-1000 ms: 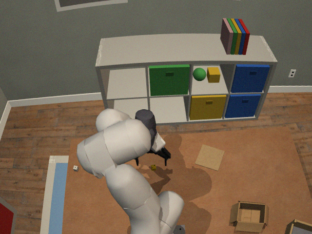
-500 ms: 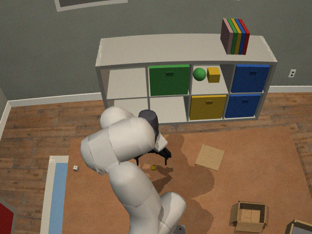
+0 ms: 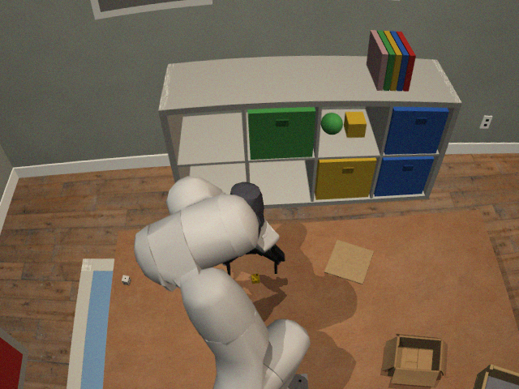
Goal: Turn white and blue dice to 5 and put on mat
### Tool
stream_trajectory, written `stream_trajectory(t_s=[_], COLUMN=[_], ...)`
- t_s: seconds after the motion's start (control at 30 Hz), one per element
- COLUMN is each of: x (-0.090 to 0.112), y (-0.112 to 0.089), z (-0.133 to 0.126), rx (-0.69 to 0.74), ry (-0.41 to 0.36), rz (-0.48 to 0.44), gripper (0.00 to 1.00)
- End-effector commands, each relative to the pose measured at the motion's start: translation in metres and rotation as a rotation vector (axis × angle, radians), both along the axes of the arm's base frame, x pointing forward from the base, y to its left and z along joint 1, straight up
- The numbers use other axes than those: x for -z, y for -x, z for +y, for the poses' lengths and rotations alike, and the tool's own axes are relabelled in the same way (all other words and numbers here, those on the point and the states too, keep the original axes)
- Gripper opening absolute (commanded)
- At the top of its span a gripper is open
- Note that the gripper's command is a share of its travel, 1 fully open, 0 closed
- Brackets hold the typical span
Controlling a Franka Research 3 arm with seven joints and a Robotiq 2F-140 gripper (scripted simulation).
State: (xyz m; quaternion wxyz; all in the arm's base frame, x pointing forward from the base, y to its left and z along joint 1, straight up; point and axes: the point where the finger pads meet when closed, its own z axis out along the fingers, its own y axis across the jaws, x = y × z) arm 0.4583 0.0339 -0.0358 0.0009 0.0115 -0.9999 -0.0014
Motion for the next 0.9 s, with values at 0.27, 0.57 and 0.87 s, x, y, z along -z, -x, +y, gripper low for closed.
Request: stream_trajectory(t_s=[0.27, 0.57, 0.87], x=[-0.001, -0.001, -0.001], y=[-0.001, -0.001, 0.001], z=[0.000, 0.000, 0.014], rx=[-0.013, -0.013, -0.013], ry=[0.001, 0.001, 0.001], rz=[-0.005, -0.005, -0.005], gripper=[1.00, 1.00, 1.00])
